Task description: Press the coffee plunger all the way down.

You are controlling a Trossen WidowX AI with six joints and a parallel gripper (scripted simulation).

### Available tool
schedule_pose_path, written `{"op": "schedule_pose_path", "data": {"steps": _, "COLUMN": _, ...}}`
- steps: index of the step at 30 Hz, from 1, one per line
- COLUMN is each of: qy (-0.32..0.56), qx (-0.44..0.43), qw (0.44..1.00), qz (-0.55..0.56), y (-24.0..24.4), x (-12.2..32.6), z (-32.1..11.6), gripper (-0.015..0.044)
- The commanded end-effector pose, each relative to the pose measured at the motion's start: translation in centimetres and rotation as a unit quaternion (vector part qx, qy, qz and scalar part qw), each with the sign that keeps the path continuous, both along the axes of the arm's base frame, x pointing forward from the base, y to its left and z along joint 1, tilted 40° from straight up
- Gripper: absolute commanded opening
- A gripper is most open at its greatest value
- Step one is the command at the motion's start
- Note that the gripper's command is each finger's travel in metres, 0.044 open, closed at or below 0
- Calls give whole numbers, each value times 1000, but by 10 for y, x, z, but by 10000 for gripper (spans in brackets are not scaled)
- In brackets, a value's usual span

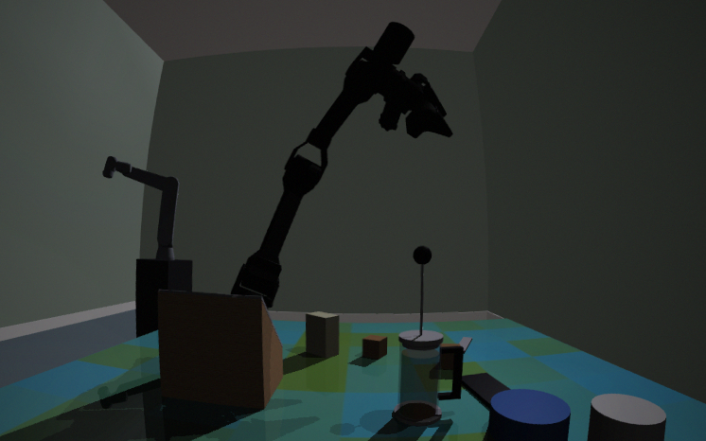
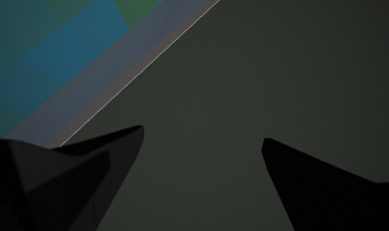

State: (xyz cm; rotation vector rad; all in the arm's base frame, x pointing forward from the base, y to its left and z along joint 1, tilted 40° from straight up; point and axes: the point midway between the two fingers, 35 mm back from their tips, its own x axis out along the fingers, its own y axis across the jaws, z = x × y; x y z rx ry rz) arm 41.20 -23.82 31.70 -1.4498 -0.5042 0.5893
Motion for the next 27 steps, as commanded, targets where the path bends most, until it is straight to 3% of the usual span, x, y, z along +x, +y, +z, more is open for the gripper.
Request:
{"op": "schedule_pose_path", "data": {"steps": 1, "qy": 7, "qx": 5, "qw": 1000, "qz": -2, "y": 0, "x": 0, "z": -1, "gripper": 426}}
{"op": "schedule_pose_path", "data": {"steps": 6, "qy": 113, "qx": 87, "qw": 989, "qz": -33, "y": 2, "x": -7, "z": -17, "gripper": 440}}
{"op": "schedule_pose_path", "data": {"steps": 11, "qy": 281, "qx": 240, "qw": 923, "qz": -102, "y": 7, "x": -22, "z": -48, "gripper": 440}}
{"op": "schedule_pose_path", "data": {"steps": 19, "qy": 467, "qx": 485, "qw": 703, "qz": -230, "y": 22, "x": -58, "z": -106, "gripper": 440}}
{"op": "schedule_pose_path", "data": {"steps": 21, "qy": 492, "qx": 542, "qw": 630, "qz": -260, "y": 28, "x": -69, "z": -121, "gripper": 440}}
{"op": "schedule_pose_path", "data": {"steps": 27, "qy": 513, "qx": 625, "qw": 504, "qz": -303, "y": 37, "x": -87, "z": -146, "gripper": 440}}
